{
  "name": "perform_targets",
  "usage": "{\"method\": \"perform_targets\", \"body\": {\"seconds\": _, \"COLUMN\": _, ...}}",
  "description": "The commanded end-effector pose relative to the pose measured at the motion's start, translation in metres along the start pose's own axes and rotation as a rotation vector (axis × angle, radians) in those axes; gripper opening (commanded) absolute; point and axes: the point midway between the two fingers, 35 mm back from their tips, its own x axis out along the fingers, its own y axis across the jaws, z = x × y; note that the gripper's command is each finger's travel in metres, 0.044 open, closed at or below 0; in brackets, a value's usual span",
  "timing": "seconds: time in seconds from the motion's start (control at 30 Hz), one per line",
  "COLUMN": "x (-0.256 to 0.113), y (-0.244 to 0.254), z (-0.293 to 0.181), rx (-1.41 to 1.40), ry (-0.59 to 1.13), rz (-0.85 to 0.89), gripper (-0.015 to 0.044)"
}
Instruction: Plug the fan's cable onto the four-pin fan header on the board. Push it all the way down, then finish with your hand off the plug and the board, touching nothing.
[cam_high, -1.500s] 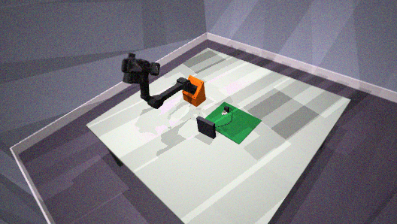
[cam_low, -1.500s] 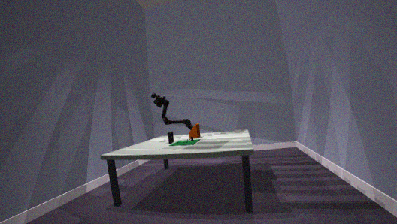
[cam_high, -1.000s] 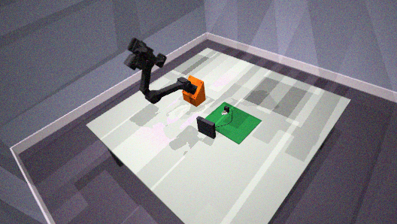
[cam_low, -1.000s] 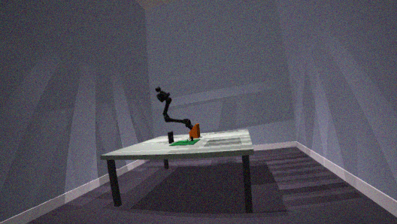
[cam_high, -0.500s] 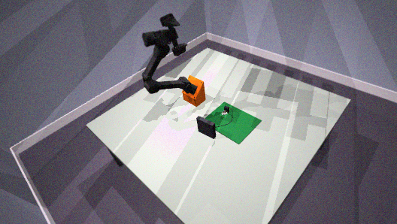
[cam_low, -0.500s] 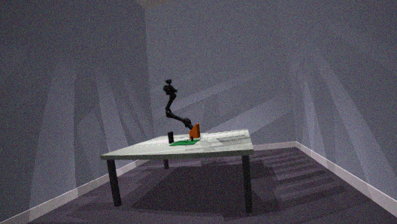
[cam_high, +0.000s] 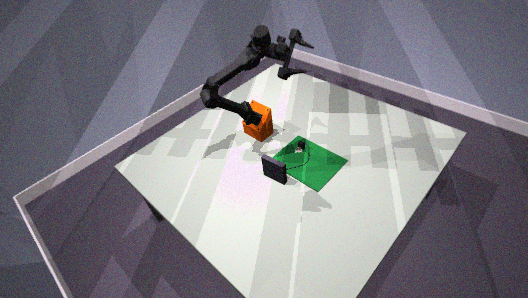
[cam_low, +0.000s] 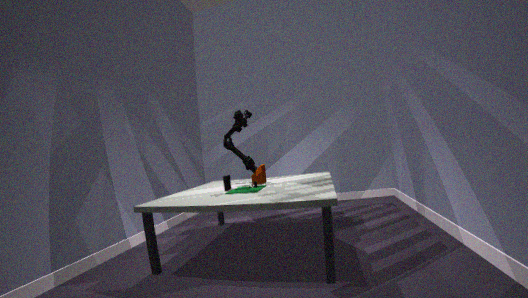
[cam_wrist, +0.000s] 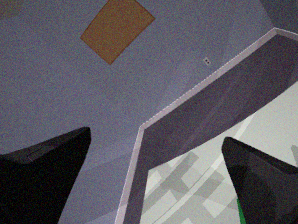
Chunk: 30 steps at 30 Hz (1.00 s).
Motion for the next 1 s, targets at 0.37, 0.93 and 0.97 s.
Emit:
{"method": "perform_targets", "body": {"seconds": 0.37, "x": 0.054, "y": -0.114, "z": -0.179, "rx": -0.347, "ry": 0.656, "rz": -0.356, "gripper": 0.044}}
{"method": "perform_targets", "body": {"seconds": 0.93, "x": -0.005, "y": -0.222, "z": -0.258, "rx": -0.544, "ry": 1.291, "rz": -0.741, "gripper": 0.044}}
{"method": "perform_targets", "body": {"seconds": 0.97, "x": -0.005, "y": -0.222, "z": -0.258, "rx": -0.544, "ry": 1.291, "rz": -0.741, "gripper": 0.044}}
